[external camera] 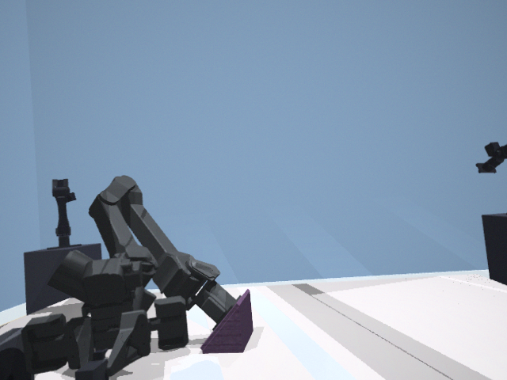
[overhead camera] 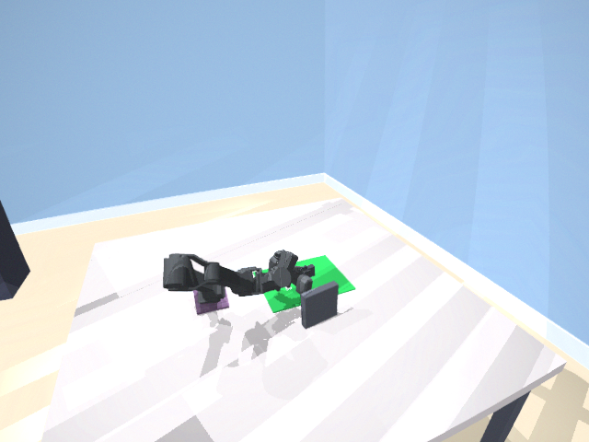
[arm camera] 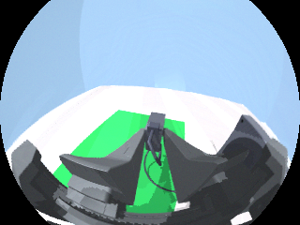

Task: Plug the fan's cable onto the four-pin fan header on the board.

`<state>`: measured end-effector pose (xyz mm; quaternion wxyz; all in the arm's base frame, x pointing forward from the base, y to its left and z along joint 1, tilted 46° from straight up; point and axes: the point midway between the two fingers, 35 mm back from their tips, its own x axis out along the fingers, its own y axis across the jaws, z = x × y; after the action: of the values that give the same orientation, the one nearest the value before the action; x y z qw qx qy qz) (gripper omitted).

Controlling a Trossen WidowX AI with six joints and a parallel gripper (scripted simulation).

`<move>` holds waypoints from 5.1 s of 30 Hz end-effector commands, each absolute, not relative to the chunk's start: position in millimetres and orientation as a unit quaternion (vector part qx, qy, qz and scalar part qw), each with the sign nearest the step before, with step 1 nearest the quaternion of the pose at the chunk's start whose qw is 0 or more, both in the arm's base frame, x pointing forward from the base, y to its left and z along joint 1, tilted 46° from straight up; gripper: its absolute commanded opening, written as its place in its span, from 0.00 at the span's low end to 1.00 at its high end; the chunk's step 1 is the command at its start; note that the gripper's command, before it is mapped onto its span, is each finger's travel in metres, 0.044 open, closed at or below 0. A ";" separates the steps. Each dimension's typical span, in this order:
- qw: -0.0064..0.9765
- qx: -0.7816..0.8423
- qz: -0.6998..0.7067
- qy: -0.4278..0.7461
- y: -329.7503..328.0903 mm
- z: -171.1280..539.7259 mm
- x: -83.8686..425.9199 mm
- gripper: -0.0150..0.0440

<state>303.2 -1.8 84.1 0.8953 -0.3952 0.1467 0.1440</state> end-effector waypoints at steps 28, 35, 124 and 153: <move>0.894 -0.396 0.147 0.147 -20.8 64.1 300.0 0.25; 0.894 -0.396 0.147 0.147 -24.9 59.4 299.6 0.25; 0.894 -0.396 0.146 0.150 -42.5 40.6 298.6 0.49; 0.894 -0.396 0.146 0.150 -44.1 70.7 281.0 0.49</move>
<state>288.1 -44.5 61.7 0.8944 -0.3953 0.1515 0.1446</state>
